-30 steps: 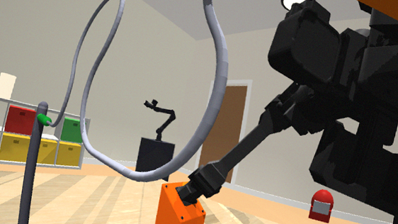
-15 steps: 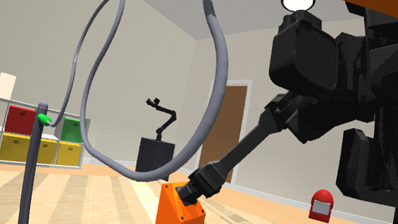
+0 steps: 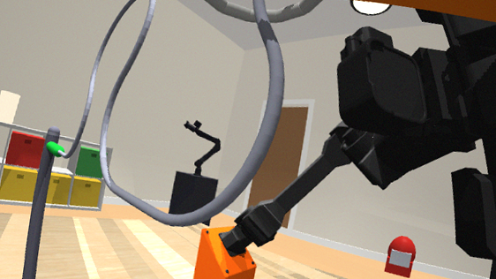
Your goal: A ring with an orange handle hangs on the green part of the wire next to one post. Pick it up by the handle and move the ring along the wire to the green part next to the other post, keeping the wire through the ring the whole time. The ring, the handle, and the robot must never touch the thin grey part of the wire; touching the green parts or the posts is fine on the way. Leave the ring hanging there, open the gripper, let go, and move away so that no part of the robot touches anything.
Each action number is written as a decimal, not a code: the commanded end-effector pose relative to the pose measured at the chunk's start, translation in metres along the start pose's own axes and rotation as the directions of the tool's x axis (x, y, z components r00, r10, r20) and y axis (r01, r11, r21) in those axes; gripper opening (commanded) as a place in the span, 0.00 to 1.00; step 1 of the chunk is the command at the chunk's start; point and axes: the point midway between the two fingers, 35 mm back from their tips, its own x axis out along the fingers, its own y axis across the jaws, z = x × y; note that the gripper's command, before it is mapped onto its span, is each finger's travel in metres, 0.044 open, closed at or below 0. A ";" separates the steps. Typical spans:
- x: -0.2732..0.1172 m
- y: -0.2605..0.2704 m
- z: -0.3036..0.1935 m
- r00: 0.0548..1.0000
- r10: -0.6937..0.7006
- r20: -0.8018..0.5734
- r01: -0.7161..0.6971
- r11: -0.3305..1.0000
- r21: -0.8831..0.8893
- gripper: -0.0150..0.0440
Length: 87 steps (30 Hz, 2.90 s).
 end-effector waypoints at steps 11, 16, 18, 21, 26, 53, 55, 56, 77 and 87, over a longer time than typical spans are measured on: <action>0.000 0.005 0.001 0.996 0.083 0.025 -0.086 0.985 0.148 0.00; 0.000 0.006 0.001 0.994 0.104 0.033 -0.109 0.977 0.186 0.00; 0.000 0.006 0.001 0.993 0.112 0.036 -0.117 0.973 0.200 0.00; 0.001 0.005 0.000 0.992 0.121 0.040 -0.127 0.968 0.216 0.00; 0.001 0.001 -0.001 0.991 0.126 0.042 -0.132 0.965 0.225 0.00; -0.004 -0.066 -0.008 0.998 -0.054 -0.014 0.052 0.994 -0.097 0.00; -0.005 -0.073 -0.007 0.997 -0.078 -0.016 0.075 0.988 -0.138 0.00; -0.006 -0.076 -0.007 0.996 -0.090 -0.017 0.086 0.984 -0.159 0.00; -0.031 -0.145 0.023 0.940 -0.342 0.025 0.293 0.764 -0.574 0.00; -0.048 -0.169 0.048 0.893 -0.443 0.085 0.358 0.583 -0.730 0.00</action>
